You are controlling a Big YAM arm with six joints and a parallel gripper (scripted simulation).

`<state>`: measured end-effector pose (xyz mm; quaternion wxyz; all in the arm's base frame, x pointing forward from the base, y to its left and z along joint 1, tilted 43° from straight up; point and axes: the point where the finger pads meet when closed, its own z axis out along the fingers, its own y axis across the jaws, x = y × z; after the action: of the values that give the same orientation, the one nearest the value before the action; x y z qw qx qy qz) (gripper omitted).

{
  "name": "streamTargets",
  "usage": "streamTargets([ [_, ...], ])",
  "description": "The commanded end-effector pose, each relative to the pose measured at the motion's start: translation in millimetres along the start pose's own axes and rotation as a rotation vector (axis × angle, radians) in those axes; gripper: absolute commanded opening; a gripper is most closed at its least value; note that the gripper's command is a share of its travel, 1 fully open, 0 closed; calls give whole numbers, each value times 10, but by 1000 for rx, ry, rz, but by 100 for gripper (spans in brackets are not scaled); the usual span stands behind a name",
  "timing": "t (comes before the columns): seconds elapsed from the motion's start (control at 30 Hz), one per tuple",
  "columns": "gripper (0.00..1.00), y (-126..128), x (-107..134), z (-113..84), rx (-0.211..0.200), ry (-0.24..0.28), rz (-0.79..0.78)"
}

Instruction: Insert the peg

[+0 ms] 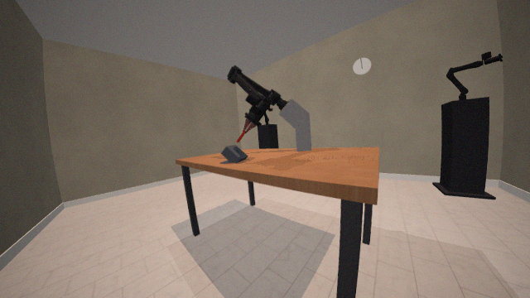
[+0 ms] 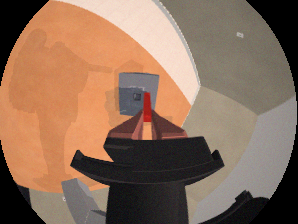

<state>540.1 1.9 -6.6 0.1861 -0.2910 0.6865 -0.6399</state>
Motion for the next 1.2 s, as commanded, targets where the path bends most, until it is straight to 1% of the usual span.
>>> streamTargets([
  [0.0, 0, -23, -146, -123, 23, -24, 19],
  [0.1, 0, -11, -145, -132, 26, -20, 21],
  [0.13, 0, -90, -155, -142, 35, -18, 39],
  [0.2, 0, -64, -151, -160, 40, -11, 42],
  [0.23, 0, 36, -137, -166, 37, -7, 27],
  [0.6, 0, 175, -102, -267, 63, 31, 45],
  [0.67, 0, 175, -102, -267, 63, 31, 45],
  [0.7, 0, 101, -113, -278, 70, 33, 64],
  [0.73, 0, 115, -109, -288, 72, 37, 65],
  [0.8, 0, 229, -85, -305, 71, 44, 52],
  [1.17, 0, 387, -23, -415, 88, 83, 73],
])
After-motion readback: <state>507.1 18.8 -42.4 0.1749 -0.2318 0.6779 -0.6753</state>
